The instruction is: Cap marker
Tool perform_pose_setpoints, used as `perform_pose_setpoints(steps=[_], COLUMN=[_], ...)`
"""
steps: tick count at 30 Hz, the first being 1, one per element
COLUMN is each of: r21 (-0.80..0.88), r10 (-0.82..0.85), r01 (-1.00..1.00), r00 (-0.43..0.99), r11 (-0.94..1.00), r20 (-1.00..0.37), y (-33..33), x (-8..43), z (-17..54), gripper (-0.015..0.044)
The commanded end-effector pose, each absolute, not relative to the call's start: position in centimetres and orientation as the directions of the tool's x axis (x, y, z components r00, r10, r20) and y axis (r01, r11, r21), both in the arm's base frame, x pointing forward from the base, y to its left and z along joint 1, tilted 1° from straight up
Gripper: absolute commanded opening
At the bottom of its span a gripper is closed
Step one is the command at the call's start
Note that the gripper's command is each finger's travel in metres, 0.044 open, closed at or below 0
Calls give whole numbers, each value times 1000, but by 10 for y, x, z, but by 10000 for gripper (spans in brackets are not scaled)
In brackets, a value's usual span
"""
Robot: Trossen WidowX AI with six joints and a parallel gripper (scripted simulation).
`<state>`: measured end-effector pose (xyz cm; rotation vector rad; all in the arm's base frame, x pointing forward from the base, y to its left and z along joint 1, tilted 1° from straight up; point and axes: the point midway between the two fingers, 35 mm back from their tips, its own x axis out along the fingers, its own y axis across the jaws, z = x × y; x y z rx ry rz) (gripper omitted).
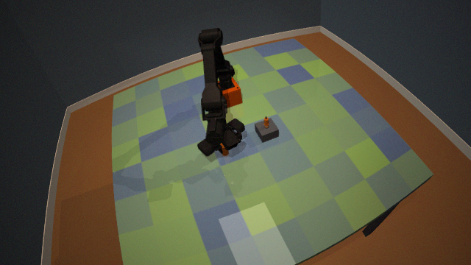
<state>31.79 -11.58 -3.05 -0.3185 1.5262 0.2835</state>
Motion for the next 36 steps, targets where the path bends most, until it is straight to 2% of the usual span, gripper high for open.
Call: perform_pose_setpoints(steps=[1, 3, 22, 36], r21=[-27, -27, -27, -27], r10=[-19, -19, -19, -15], r01=[-377, -377, -378, -406], r00=[26, 26, 27, 32], r11=[926, 926, 925, 913], r20=[-999, -999, -999, -999], y=[-116, -116, -114, -67], x=[318, 318, 317, 322], z=[-31, -26, 30, 42], gripper=[53, 0, 0, 0])
